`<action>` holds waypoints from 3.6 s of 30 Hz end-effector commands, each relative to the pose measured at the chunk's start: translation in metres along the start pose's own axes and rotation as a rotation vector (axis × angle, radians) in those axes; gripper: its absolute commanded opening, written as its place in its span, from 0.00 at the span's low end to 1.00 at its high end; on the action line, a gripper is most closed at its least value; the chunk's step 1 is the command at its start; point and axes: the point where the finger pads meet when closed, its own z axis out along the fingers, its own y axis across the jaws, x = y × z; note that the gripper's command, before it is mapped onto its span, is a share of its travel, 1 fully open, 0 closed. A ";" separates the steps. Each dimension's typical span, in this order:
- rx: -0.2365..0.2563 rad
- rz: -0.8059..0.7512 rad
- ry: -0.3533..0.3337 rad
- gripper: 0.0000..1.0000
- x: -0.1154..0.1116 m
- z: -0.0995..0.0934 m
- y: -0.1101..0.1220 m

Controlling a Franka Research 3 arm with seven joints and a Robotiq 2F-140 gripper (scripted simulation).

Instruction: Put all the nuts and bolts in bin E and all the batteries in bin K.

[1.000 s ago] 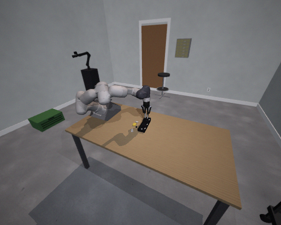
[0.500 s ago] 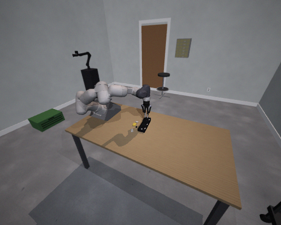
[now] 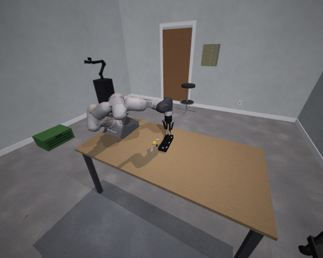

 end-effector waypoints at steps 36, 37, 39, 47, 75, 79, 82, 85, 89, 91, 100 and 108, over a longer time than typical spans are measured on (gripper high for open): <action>0.004 -0.002 0.001 0.15 0.000 0.000 -0.001; 0.004 -0.002 0.001 0.15 0.000 0.000 -0.002; 0.004 -0.002 0.001 0.15 0.000 0.000 -0.002; 0.004 -0.002 0.001 1.00 0.000 -0.020 -0.002; 0.004 -0.002 0.001 1.00 0.000 -0.116 -0.002; 0.004 -0.002 0.001 1.00 0.000 -0.118 -0.002; 0.004 -0.002 0.001 1.00 0.000 -0.118 -0.002; 0.004 -0.002 0.001 1.00 0.000 -0.118 -0.002; 0.004 -0.002 0.001 1.00 0.000 -0.118 -0.002; 0.004 -0.002 0.001 1.00 0.000 -0.118 -0.002; 0.004 -0.002 0.001 1.00 0.000 -0.118 -0.002; 0.004 -0.002 0.001 1.00 0.000 -0.118 -0.002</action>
